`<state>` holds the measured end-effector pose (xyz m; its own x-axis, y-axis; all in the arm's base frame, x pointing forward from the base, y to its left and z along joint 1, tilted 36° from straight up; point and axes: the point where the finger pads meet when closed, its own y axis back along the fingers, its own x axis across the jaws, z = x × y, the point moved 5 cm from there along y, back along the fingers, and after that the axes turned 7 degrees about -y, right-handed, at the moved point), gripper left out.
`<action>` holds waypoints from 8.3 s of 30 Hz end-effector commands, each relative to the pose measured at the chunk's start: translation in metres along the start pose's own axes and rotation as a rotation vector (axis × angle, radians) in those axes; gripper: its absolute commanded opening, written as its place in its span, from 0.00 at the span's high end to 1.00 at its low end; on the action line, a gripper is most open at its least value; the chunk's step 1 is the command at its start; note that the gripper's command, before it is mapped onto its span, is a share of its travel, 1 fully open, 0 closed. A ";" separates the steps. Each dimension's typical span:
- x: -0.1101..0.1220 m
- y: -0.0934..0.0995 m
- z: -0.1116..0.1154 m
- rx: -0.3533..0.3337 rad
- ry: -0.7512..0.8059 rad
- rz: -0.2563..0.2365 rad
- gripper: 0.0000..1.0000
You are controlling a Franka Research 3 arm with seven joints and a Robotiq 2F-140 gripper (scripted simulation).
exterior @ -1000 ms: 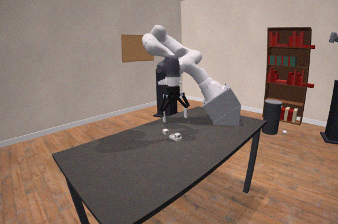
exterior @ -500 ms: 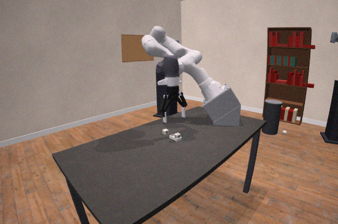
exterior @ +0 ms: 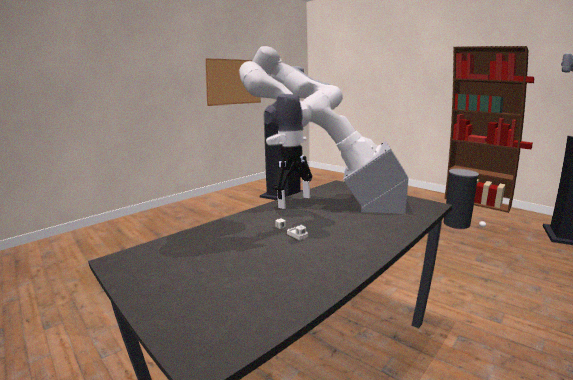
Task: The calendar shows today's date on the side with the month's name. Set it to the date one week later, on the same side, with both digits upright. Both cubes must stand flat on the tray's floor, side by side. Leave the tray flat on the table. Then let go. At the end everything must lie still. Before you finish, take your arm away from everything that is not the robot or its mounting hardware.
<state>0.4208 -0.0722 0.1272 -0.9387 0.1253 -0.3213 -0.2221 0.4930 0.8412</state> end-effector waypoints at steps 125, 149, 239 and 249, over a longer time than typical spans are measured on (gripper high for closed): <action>0.002 -0.004 -0.059 0.020 2.031 0.016 0.00; 0.004 -0.005 -0.071 0.026 2.393 0.036 0.00; 0.008 -0.011 -0.089 0.020 2.934 0.084 0.72; 0.008 -0.021 -0.090 0.020 2.934 0.084 0.72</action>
<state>0.3912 -0.1581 0.1485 0.8626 -0.2922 0.4130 -0.2053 0.5440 0.8136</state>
